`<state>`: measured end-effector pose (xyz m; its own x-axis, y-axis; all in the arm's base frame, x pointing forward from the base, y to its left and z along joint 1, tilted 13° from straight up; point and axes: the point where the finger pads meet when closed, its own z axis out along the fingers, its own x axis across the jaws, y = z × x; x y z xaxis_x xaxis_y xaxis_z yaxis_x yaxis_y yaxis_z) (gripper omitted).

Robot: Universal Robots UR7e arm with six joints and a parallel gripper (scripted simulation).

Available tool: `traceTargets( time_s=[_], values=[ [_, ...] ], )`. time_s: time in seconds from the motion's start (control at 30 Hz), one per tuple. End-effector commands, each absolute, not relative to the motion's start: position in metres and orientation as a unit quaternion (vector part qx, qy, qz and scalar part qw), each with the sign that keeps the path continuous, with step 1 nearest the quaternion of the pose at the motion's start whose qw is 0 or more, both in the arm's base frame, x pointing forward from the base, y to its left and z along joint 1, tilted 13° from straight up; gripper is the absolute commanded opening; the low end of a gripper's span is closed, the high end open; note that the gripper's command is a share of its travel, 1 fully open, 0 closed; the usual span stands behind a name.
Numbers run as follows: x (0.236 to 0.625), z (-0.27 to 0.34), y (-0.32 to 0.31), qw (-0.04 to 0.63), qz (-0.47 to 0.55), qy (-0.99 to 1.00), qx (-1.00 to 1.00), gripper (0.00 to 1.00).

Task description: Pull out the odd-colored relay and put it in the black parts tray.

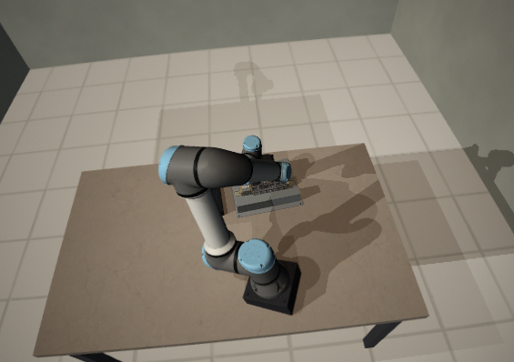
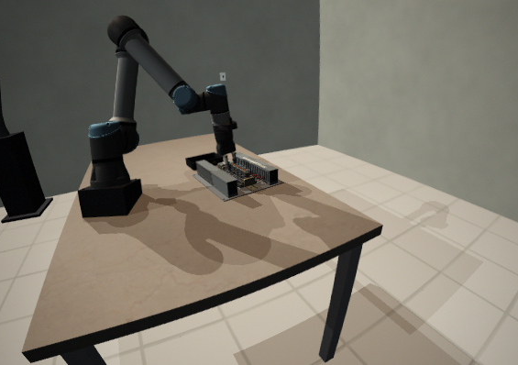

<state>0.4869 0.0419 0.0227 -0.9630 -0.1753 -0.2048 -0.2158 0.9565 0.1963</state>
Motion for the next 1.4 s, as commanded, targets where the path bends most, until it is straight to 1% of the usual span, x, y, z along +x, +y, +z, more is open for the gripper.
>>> traceTargets(
  time_s=[0.0,1.37],
  values=[
    [0.4869,0.0238,0.0421,0.095,0.109,0.984,-0.1,0.0],
    [0.4885,0.0227,0.0427,0.059,0.106,0.987,-0.103,0.0]
  ],
)
